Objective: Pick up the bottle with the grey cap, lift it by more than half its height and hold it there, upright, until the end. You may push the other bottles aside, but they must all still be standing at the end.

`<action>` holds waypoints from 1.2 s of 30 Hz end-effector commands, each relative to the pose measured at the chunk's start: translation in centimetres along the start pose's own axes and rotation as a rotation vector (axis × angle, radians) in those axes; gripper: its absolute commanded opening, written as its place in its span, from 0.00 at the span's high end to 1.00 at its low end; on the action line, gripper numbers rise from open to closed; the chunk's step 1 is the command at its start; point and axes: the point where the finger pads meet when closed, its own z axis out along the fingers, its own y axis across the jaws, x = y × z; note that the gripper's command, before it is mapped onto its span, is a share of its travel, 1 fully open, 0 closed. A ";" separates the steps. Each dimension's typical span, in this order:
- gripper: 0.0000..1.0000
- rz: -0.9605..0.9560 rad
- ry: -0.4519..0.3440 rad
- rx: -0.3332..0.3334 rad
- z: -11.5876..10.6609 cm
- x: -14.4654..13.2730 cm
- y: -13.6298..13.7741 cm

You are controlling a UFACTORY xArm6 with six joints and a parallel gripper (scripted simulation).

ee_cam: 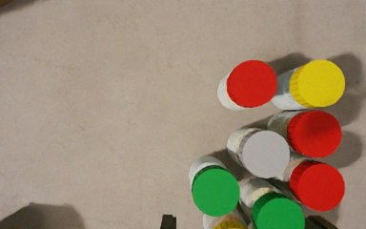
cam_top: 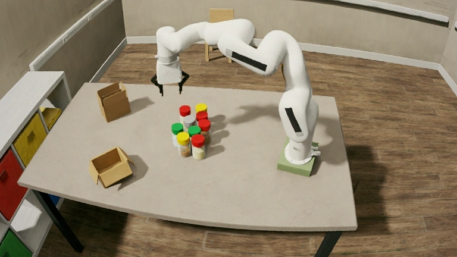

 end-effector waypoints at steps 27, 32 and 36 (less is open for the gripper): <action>0.21 -0.480 0.002 0.003 0.3 1.8 -0.8; 0.21 -0.633 0.001 0.004 0.5 2.4 -1.0; 0.21 -0.724 0.000 0.005 0.6 2.7 -1.1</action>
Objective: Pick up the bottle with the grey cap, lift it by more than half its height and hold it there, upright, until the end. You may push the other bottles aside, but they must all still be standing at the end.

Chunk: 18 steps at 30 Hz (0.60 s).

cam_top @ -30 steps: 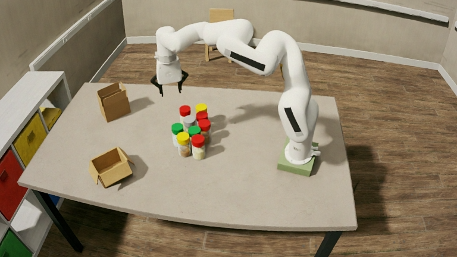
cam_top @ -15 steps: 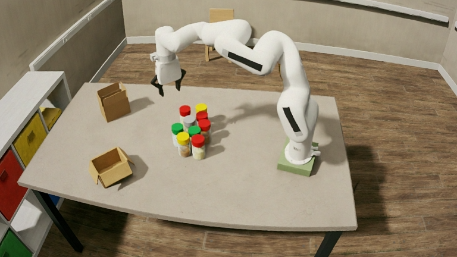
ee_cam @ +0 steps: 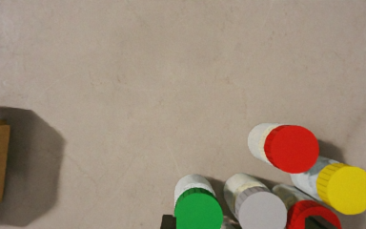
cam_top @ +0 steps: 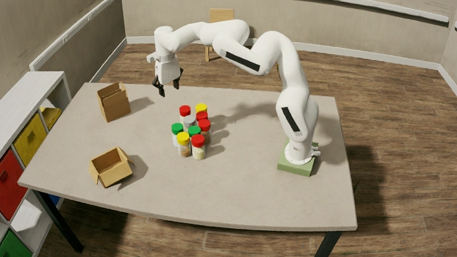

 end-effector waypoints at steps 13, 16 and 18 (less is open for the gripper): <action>0.21 -0.289 0.003 0.005 0.1 1.2 0.3; 0.21 -0.380 0.003 0.006 0.2 1.5 0.4; 0.21 -0.380 0.003 0.006 0.2 1.5 0.4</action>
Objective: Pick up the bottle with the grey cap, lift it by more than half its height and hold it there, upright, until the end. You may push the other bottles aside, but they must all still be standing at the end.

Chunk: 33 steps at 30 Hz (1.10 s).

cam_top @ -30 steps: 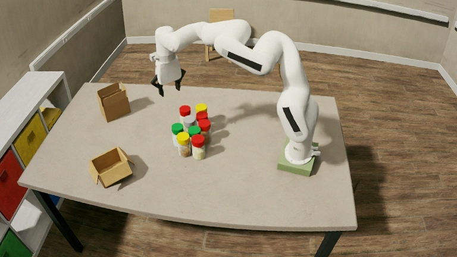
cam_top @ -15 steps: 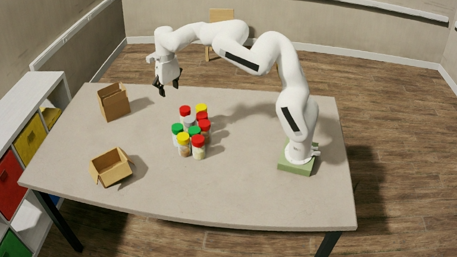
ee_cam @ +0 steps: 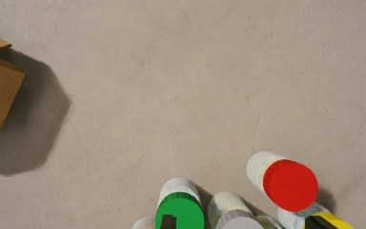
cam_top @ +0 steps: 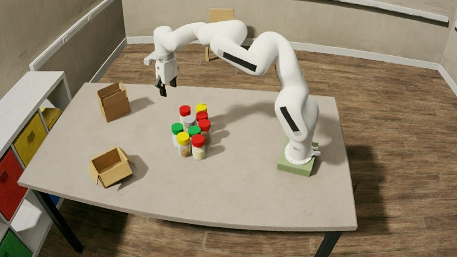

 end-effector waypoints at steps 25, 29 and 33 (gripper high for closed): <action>0.21 -0.333 0.004 0.003 3.8 1.2 0.7; 0.21 -0.330 0.004 0.005 8.5 1.3 0.6; 0.21 -0.328 0.004 0.006 12.1 1.4 0.5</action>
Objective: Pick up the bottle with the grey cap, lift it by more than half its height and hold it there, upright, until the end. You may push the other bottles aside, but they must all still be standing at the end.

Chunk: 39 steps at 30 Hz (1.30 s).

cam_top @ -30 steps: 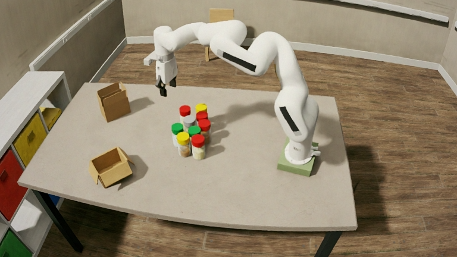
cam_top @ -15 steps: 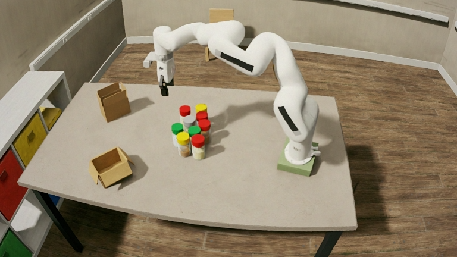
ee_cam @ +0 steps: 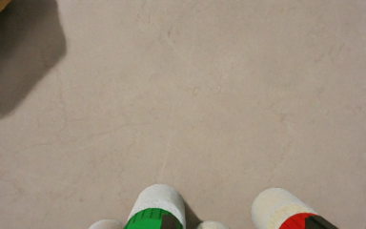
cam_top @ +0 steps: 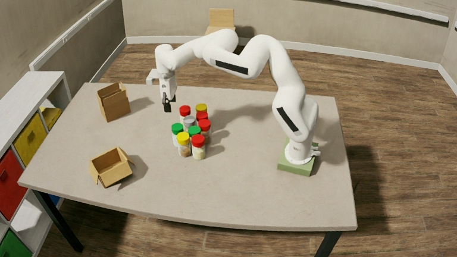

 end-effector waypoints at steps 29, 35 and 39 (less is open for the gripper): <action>0.21 -0.024 0.017 -0.003 6.1 0.9 0.3; 0.21 -0.024 0.017 -0.003 8.1 0.9 0.3; 0.21 -0.024 0.017 -0.003 8.1 0.9 0.3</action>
